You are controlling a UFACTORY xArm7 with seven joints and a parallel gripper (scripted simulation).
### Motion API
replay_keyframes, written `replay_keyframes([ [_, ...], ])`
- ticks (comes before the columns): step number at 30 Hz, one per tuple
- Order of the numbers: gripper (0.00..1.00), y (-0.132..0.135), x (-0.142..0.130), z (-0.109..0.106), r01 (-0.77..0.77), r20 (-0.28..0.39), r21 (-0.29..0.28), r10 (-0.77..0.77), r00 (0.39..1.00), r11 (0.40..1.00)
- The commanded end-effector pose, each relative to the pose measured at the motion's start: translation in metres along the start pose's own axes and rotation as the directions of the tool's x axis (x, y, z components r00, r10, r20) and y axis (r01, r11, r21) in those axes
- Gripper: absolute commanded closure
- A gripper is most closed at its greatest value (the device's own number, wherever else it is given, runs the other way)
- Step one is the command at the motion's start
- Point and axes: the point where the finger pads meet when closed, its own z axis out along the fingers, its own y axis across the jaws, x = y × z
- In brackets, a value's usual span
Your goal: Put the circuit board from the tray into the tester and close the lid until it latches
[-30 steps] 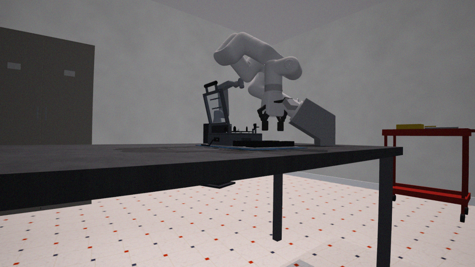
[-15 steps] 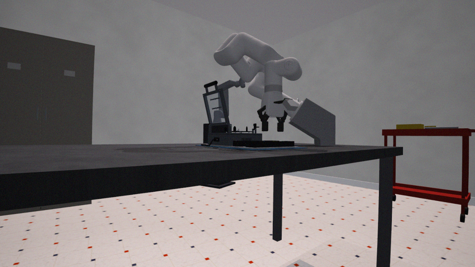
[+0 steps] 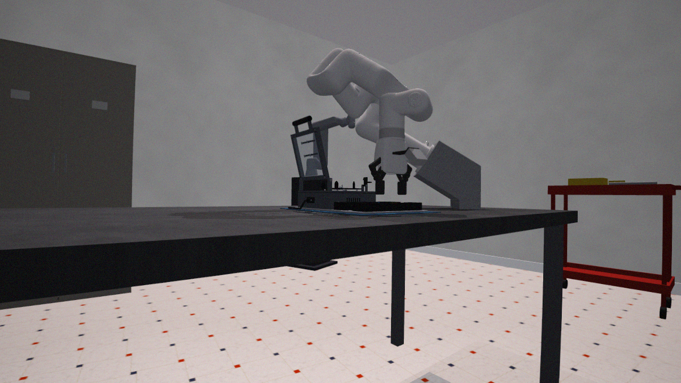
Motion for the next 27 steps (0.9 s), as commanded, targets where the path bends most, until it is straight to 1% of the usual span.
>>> replay_keyframes([
  [1, 0.00, 0.000, 0.001, 0.003, 0.000, -0.004, -0.001, 0.000, 1.000, 1.000],
  [14, 0.00, 0.000, 0.001, 0.017, 0.000, -0.004, -0.001, 0.000, 1.000, 1.000],
  [27, 0.00, 0.000, 0.001, 0.018, 0.000, -0.004, -0.001, 0.000, 1.000, 1.000],
])
